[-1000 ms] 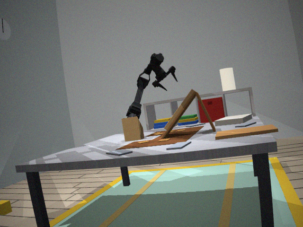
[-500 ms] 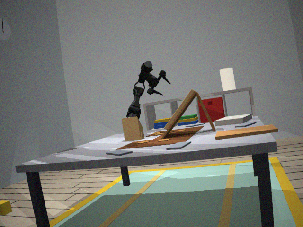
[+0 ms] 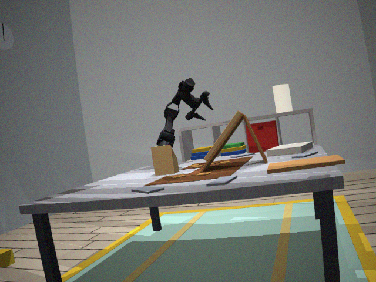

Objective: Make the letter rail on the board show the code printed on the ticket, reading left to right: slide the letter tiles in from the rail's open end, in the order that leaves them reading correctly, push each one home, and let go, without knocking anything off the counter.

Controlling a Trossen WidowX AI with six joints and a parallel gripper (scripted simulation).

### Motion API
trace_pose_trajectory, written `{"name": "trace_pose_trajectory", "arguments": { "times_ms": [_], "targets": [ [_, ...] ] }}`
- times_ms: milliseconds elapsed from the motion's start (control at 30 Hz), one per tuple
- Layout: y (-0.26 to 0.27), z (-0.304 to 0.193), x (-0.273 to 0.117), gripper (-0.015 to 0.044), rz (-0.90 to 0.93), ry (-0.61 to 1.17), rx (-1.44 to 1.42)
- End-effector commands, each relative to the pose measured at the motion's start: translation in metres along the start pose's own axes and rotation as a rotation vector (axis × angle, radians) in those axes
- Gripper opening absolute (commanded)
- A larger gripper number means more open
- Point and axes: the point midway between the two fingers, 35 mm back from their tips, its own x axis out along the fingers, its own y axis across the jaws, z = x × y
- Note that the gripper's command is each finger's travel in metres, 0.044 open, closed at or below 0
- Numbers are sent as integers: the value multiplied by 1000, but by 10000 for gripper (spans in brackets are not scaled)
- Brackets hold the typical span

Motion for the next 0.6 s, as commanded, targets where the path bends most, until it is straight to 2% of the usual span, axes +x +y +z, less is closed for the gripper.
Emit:
{"name": "trace_pose_trajectory", "arguments": {
  "times_ms": [0, 267, 567],
  "targets": [
    [16, 11, 27, 340, 115, 29, 400],
    [44, 30, 64, 340, 248, 159, 1004],
    [66, 42, 87, 340, 293, 299, 1372]
  ]
}}
